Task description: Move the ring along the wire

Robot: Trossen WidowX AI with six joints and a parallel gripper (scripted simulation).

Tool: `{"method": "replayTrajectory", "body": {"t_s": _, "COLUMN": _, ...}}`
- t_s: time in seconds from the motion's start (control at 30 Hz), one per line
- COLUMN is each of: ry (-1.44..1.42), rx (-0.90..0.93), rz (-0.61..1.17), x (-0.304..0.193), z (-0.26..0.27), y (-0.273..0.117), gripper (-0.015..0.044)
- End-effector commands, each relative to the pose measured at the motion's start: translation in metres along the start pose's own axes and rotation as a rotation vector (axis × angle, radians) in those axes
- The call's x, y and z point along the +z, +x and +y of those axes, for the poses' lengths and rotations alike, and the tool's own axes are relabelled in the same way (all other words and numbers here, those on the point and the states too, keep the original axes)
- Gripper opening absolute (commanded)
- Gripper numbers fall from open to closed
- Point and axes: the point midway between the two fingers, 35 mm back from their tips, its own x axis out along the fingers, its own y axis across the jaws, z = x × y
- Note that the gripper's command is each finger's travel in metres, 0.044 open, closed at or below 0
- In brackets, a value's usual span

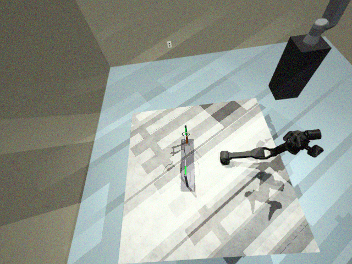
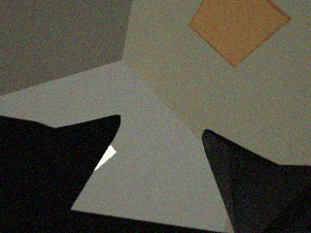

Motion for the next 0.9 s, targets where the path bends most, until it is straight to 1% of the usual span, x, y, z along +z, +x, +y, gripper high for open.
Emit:
{"method": "replayTrajectory", "body": {"t_s": 0.0, "ry": 0.003, "rx": 0.002, "rz": -0.001, "x": 0.0, "z": 0.001, "y": 0.001, "gripper": 0.0374}}
{"method": "replayTrajectory", "body": {"t_s": 0.13, "ry": 0.071, "rx": 0.039, "rz": -0.023, "x": 0.004, "z": 0.028, "y": 0.021, "gripper": 0.0269}}
{"method": "replayTrajectory", "body": {"t_s": 0.27, "ry": 0.207, "rx": 0.118, "rz": -0.057, "x": 0.014, "z": 0.083, "y": 0.054, "gripper": 0.0164}}
{"method": "replayTrajectory", "body": {"t_s": 0.53, "ry": 0.473, "rx": 0.295, "rz": -0.091, "x": 0.047, "z": 0.202, "y": 0.094, "gripper": 0.016}}
{"method": "replayTrajectory", "body": {"t_s": 0.67, "ry": 0.604, "rx": 0.398, "rz": -0.089, "x": 0.071, "z": 0.264, "y": 0.1, "gripper": 0.016}}
{"method": "replayTrajectory", "body": {"t_s": 0.77, "ry": 0.701, "rx": 0.479, "rz": -0.077, "x": 0.089, "z": 0.31, "y": 0.097, "gripper": 0.016}}
{"method": "replayTrajectory", "body": {"t_s": 0.87, "ry": 0.715, "rx": 0.501, "rz": -0.058, "x": 0.09, "z": 0.318, "y": 0.095, "gripper": 0.016}}
